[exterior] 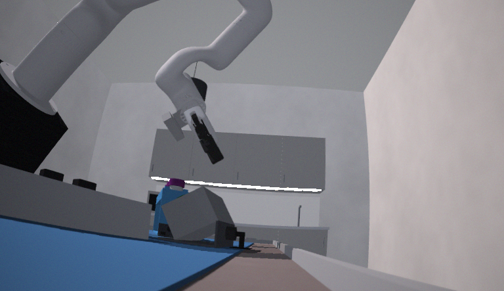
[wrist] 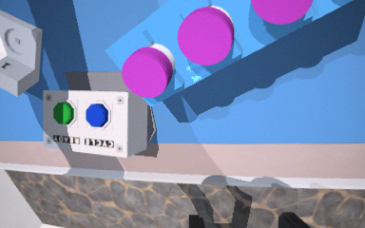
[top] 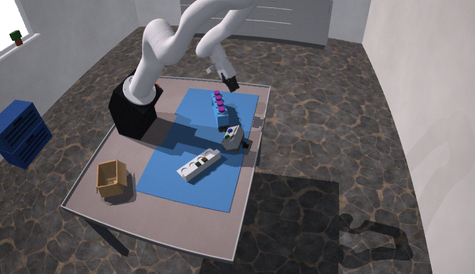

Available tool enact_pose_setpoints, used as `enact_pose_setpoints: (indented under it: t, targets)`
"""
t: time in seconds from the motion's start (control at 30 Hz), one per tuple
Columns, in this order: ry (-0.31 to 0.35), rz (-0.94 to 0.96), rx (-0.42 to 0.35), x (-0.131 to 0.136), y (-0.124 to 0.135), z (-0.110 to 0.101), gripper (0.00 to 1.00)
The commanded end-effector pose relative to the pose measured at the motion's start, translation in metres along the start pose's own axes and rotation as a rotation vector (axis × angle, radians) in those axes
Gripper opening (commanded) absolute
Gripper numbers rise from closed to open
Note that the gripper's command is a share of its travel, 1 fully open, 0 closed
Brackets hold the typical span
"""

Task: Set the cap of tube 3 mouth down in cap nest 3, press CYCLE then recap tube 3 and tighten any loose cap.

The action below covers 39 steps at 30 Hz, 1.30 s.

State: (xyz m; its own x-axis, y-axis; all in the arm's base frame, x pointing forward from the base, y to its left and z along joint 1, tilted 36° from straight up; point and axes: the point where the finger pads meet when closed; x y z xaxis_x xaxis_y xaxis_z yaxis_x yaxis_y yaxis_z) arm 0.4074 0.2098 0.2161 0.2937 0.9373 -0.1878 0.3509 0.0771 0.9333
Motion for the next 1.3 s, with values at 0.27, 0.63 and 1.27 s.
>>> enact_pose_setpoints:
  t: [0.27,0.63,1.27]
  targets:
    - [-0.164,0.001,0.064,-0.049,-0.013,0.005,0.46]
    - [-0.311,0.006,0.133,-0.083,-0.024,0.002,0.46]
    - [-0.503,0.021,0.238,-0.142,-0.047,-0.013,0.46]
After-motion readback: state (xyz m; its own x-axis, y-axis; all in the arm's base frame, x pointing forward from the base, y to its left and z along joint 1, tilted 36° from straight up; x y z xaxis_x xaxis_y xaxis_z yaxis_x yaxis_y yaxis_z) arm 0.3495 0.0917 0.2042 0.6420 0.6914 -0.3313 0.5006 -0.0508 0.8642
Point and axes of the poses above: the point where the finger pads meet when closed, its own z axis out along the fingers, its own x axis across the jaws, y = z × x, and after that the axes turned 2 degrees about -z, right-handed
